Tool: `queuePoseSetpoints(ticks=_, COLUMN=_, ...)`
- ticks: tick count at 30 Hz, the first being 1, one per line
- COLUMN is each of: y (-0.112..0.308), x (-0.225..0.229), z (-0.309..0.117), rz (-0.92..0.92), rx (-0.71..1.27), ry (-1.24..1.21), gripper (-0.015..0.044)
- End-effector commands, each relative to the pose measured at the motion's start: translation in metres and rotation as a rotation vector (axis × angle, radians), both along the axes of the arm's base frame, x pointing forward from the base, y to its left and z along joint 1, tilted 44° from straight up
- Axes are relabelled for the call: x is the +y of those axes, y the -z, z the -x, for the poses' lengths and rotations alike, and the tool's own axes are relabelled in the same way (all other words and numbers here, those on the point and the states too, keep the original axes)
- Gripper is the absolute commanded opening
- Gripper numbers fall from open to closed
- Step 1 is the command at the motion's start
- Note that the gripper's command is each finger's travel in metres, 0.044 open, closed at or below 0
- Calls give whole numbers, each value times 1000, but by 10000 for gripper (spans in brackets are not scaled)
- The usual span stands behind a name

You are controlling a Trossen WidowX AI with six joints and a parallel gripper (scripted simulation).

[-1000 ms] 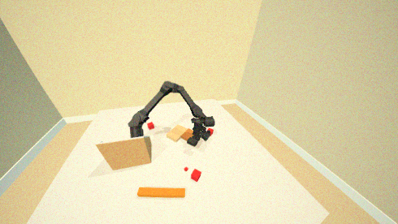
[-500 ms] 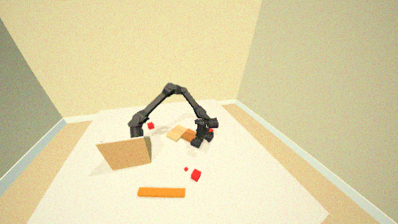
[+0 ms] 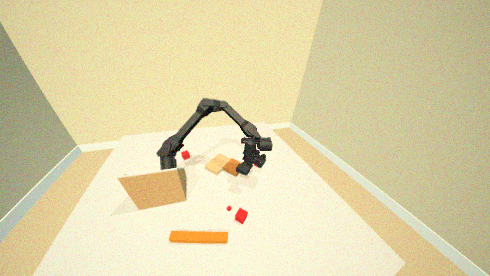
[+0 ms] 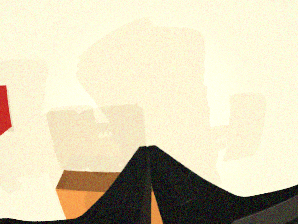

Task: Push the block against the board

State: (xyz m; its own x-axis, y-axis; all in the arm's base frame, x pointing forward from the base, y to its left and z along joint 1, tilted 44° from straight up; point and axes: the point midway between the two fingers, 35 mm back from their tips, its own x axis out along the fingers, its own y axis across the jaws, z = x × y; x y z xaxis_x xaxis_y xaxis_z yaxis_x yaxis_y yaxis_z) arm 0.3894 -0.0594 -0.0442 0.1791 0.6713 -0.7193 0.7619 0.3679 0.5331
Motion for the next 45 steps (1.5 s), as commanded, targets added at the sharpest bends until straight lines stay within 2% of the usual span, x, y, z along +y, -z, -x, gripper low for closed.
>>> queuePoseSetpoints(ticks=1, y=-3, x=7, z=-2, rz=13, rx=-46, ry=-58, gripper=0)
queuePoseSetpoints(ticks=41, y=-102, x=103, z=-25, rz=241, rx=-965, ry=-1045, gripper=0)
queuePoseSetpoints(ticks=45, y=-105, x=106, z=-25, rz=248, rx=-999, ry=-1080, gripper=0)
